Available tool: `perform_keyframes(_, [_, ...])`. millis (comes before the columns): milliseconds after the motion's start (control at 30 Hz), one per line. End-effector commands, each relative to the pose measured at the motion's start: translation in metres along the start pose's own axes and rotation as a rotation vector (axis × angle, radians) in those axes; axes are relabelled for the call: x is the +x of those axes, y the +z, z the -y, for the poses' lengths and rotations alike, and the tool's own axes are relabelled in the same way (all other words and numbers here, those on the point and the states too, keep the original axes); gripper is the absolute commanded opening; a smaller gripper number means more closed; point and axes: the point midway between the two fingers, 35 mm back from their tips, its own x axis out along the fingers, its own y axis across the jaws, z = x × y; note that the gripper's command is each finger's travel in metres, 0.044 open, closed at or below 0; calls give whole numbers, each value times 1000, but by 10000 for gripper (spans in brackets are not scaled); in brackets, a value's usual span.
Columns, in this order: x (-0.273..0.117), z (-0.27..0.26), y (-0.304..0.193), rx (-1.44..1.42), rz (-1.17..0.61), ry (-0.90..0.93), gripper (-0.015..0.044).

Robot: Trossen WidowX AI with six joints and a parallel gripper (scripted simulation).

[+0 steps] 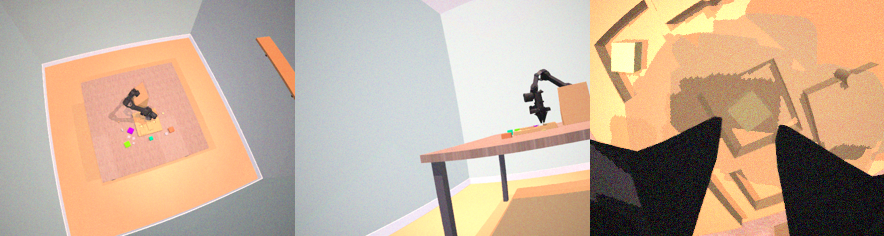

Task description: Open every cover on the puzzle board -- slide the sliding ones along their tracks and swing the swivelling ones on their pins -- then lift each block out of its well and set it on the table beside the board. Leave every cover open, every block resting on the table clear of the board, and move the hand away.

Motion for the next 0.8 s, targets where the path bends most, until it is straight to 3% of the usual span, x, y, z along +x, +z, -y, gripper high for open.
perform_keyframes(0, [-6, -1, 1, 98, -4, 4, 144])
perform_keyframes(767, [-37, 1, 0, 677, -7, 1, 144])
